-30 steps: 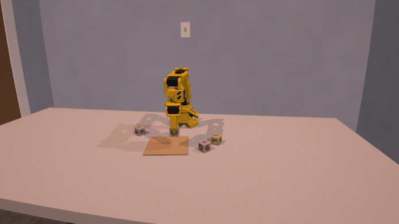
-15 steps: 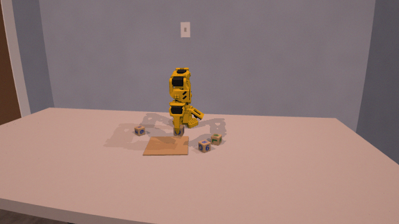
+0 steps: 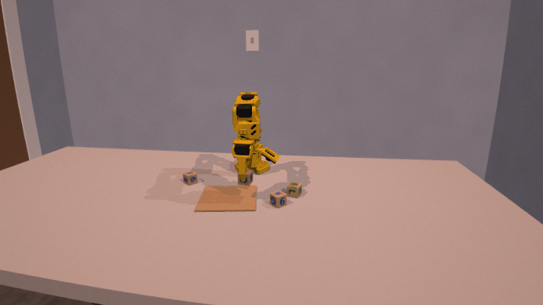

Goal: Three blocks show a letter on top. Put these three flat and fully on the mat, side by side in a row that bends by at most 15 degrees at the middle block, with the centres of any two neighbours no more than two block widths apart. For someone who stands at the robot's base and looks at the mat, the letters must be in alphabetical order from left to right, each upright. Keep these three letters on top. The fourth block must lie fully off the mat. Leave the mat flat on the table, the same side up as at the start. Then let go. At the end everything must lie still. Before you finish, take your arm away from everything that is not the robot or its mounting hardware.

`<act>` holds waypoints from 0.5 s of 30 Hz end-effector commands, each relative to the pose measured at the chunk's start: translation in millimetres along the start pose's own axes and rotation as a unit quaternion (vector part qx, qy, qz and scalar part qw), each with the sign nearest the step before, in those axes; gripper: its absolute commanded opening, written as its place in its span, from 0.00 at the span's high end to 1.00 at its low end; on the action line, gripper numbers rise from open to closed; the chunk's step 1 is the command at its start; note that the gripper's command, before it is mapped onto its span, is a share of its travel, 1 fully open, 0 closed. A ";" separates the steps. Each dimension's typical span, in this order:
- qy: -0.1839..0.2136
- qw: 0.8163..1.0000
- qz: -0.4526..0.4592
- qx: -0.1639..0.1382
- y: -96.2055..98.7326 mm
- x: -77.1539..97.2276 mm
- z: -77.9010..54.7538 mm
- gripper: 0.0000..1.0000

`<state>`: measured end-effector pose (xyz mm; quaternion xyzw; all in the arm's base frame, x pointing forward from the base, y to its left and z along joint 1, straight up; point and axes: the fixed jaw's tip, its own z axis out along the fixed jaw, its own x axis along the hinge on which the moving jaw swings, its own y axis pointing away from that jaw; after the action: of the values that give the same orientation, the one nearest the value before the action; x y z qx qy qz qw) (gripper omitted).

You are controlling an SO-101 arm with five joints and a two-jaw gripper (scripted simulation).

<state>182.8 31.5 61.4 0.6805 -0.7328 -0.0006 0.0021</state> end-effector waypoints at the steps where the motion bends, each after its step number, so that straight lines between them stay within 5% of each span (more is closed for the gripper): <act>1: -0.010 0.999 0.002 0.038 -6.9 -3.3 -11.3 1.00; 15: -0.011 0.999 0.007 0.038 -6.9 -3.7 -10.1 1.00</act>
<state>182.5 32.2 60.3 0.6755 -0.7374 -0.0005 0.0020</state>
